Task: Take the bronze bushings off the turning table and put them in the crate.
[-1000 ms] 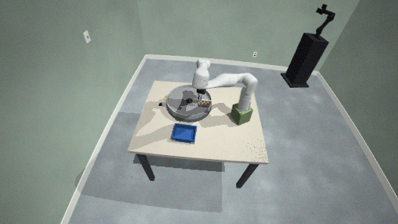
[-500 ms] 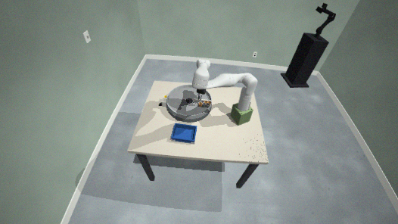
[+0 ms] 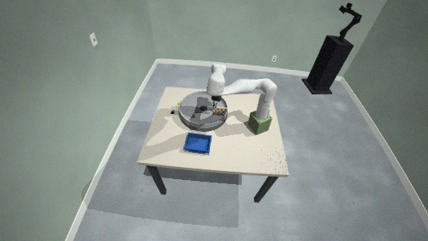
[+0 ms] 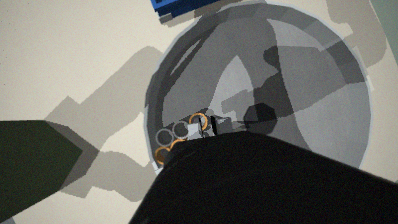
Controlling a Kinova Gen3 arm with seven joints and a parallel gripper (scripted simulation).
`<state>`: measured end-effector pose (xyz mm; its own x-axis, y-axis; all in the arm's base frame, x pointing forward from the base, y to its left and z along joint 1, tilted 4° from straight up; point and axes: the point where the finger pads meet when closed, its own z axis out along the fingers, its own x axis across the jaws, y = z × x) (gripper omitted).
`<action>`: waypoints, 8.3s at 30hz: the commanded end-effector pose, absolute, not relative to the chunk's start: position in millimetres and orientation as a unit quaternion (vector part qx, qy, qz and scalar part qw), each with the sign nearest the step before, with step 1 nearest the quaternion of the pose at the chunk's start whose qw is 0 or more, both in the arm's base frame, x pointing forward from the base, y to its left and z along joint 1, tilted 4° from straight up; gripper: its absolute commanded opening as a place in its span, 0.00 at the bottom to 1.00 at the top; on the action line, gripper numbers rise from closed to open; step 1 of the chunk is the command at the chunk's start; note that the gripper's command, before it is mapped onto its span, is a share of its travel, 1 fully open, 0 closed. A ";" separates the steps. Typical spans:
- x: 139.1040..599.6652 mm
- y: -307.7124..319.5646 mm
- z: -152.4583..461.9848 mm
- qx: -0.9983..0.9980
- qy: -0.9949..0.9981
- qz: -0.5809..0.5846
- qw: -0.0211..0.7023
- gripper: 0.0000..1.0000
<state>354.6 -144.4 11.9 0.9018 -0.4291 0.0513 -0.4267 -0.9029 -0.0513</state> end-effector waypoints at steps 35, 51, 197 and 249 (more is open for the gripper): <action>356.1 -144.0 -2.2 -0.975 0.219 -0.031 0.019 0.40; 357.2 -143.5 -16.8 -0.975 0.219 -0.031 0.019 0.40; 360.2 -142.2 -58.4 -0.975 0.219 -0.031 0.019 0.00; 363.5 -144.2 -50.7 -0.975 0.219 -0.031 0.019 0.00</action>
